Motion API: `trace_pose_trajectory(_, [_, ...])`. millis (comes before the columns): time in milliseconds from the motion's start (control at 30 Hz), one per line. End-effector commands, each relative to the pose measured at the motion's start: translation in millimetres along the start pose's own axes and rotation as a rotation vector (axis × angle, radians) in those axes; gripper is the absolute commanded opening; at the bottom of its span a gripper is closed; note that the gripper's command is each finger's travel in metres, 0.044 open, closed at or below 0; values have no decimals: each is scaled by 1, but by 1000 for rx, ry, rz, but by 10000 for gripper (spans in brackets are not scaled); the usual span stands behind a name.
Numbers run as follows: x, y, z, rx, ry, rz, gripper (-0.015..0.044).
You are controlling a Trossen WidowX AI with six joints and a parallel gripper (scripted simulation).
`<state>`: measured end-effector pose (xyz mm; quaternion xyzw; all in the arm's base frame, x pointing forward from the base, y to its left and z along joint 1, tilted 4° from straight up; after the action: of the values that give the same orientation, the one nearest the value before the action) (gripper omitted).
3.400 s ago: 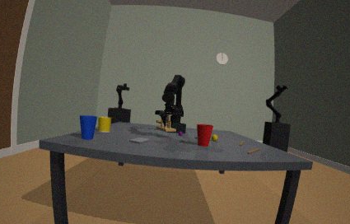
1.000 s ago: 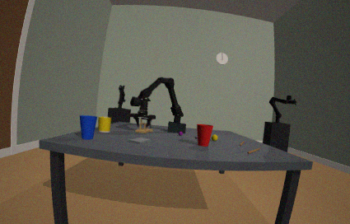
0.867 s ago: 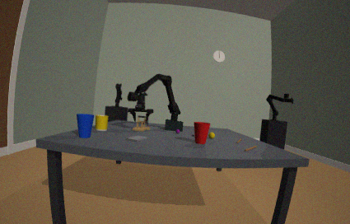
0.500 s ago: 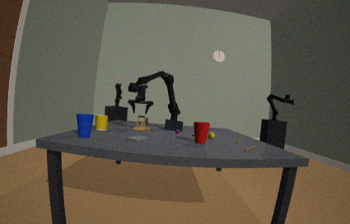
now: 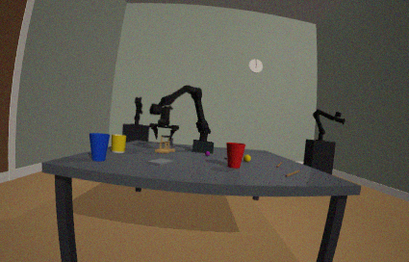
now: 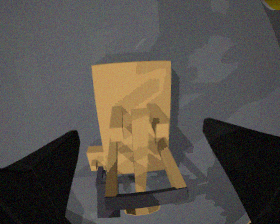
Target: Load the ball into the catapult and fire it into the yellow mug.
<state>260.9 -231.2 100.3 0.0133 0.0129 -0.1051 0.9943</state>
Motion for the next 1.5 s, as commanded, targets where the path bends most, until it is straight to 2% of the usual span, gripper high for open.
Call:
trace_pose_trajectory(0, [0,0,-7,2,4,-5,440])
trace_pose_trajectory(967, [-1,1,-51,2,4,-5,440])
trace_pose_trajectory(1333, [-1,0,-48,1,2,-1,151])
trace_pose_trajectory(1467, [-1,0,-48,1,2,-1,125])
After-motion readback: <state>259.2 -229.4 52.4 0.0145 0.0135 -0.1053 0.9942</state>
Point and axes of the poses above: the point midway between the two fingers, 35 mm back from their tips, its own z axis back along the fingers, its own y axis across the jaws, x = y × z, the point moved 8 cm from there along z, back along the fingers, and after that the axes turned 15 degrees about -z, right-handed, at the moved point
